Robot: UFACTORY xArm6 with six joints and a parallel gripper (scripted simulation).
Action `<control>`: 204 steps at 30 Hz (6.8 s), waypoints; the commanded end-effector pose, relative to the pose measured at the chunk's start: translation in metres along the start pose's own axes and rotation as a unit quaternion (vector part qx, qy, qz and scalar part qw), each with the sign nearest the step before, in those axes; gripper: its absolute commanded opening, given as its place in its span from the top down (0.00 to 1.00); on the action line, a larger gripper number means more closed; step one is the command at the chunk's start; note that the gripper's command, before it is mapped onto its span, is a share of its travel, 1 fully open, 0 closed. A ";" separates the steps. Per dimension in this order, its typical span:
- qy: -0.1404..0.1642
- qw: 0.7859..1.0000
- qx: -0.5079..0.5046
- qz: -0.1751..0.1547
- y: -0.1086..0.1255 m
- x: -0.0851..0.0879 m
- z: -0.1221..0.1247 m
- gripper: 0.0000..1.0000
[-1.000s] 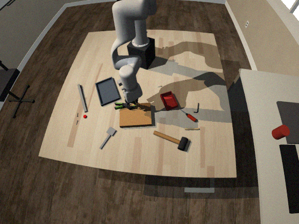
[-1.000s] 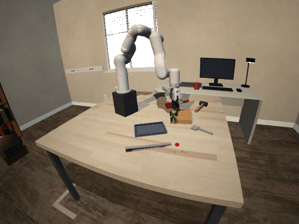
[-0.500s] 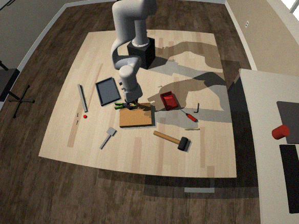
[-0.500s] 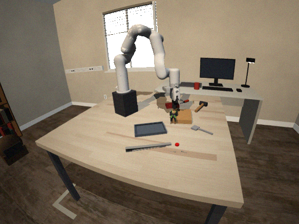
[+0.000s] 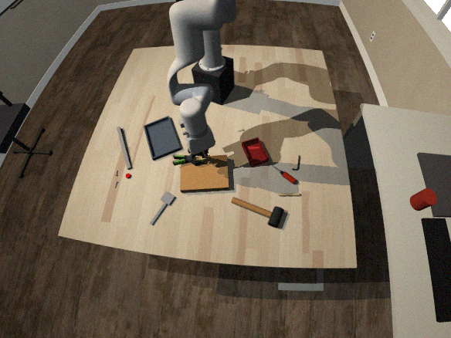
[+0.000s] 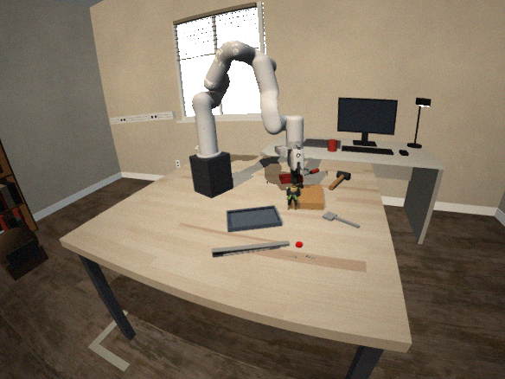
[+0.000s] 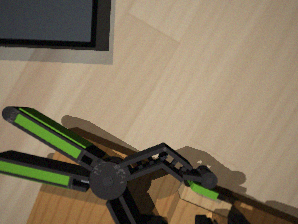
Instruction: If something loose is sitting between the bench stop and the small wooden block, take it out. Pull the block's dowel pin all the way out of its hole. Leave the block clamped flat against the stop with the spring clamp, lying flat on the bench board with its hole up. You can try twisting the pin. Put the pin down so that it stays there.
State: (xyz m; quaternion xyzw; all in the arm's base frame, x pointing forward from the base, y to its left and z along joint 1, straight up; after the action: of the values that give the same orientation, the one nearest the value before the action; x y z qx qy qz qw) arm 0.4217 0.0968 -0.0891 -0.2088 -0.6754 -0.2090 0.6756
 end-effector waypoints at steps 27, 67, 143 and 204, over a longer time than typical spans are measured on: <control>-0.001 0.999 -0.042 -0.001 0.001 0.001 -0.001 1.00; -0.001 0.997 -0.078 -0.001 0.001 0.001 -0.001 1.00; -0.001 0.996 -0.095 -0.001 0.001 0.001 -0.001 1.00; -0.001 0.981 -0.195 -0.002 0.001 0.031 -0.001 1.00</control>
State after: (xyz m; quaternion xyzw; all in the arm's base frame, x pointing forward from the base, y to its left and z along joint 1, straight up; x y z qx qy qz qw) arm 0.4217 0.0969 -0.0590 -0.3365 -0.6219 -0.3363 0.6220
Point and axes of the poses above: the point where the finger pads meet when closed, its own x axis back along the fingers, its own z axis across the jaws, y = z × x, the point moved 1 cm from there along x, back along the fingers, and after that the axes turned 13 degrees about x, right-handed, at the moved point
